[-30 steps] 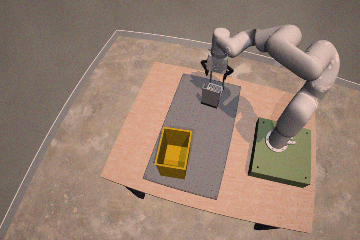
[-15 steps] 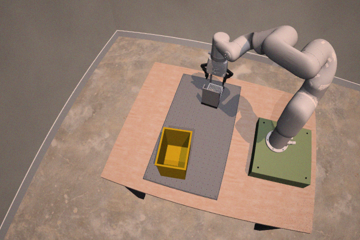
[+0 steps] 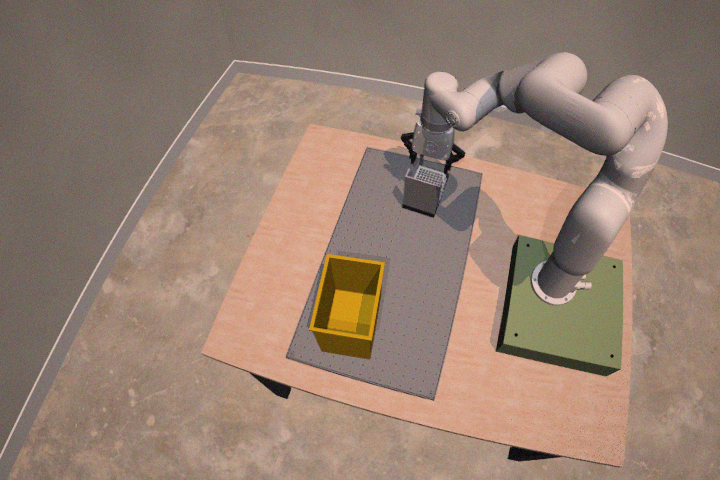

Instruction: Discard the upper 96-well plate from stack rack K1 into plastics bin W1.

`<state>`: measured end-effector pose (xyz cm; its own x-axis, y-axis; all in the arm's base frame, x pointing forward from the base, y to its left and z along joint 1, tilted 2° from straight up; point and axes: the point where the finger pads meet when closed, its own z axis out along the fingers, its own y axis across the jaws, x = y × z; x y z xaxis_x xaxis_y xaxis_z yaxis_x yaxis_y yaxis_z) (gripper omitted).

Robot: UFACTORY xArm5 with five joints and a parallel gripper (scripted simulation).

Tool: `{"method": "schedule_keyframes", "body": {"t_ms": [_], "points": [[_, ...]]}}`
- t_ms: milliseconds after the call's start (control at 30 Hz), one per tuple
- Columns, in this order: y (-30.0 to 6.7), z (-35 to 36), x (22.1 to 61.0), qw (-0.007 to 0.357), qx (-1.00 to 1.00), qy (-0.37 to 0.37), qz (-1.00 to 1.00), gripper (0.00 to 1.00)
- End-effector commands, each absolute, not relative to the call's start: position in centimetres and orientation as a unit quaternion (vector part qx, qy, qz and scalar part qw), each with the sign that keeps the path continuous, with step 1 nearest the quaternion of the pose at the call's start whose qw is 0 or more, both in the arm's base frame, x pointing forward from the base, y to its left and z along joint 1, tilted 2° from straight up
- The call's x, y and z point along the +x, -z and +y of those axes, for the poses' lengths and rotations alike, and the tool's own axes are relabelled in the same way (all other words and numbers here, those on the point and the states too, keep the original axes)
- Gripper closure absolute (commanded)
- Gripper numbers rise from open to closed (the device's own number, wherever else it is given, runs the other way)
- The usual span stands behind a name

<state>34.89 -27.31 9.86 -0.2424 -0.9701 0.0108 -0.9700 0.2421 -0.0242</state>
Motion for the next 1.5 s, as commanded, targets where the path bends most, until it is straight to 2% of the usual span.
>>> {"method": "schedule_keyframes", "body": {"t_ms": [0, 1467], "points": [[-9.3, -27.4, 35.0, 0.004, -0.615, 0.015, 0.788, 0.0], [-2.7, -27.5, 35.2, 0.004, -0.615, 0.015, 0.788, 0.0]]}}
